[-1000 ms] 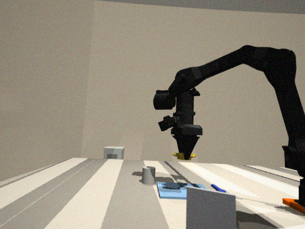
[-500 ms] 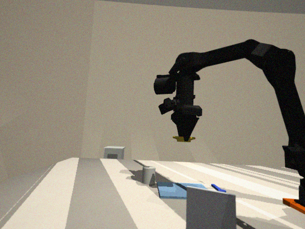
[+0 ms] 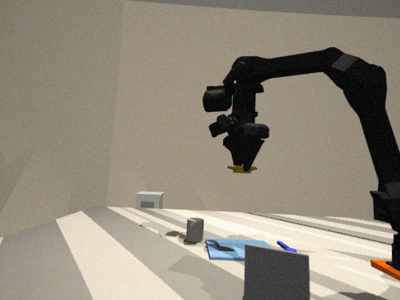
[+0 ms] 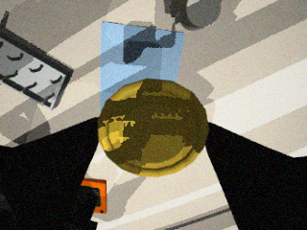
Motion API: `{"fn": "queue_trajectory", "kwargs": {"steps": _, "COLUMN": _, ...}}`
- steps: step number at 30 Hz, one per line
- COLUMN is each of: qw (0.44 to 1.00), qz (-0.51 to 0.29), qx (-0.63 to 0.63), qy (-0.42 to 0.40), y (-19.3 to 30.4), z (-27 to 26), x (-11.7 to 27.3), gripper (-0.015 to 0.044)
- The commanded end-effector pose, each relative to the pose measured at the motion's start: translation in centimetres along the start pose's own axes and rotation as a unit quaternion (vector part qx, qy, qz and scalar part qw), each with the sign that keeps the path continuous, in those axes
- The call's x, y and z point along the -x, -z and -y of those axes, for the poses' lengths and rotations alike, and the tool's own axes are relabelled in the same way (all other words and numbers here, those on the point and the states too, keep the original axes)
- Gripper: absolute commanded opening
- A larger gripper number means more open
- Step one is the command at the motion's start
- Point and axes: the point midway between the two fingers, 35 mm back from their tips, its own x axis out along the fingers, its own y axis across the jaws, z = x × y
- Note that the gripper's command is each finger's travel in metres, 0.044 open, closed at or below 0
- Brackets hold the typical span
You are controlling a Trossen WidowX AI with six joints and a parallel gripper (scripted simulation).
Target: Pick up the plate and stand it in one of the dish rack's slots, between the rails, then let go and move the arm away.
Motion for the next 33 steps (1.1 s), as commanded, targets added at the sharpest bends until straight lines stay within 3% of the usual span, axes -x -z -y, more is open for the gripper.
{"fn": "queue_trajectory", "kwargs": {"steps": 1, "qw": 0.998, "qz": 0.001, "qx": 0.060, "qy": 0.001, "y": 0.0, "z": -0.7, "x": 0.3, "gripper": 0.0000}}
{"fn": "queue_trajectory", "kwargs": {"steps": 17, "qw": 0.944, "qz": 0.001, "qx": 0.330, "qy": -0.001, "y": 0.4, "z": -3.8, "x": 0.5, "gripper": 0.0000}}
{"fn": "queue_trajectory", "kwargs": {"steps": 33, "qw": 0.819, "qz": 0.001, "qx": 0.574, "qy": -0.003, "y": 1.1, "z": -6.7, "x": 0.6, "gripper": 0.0000}}
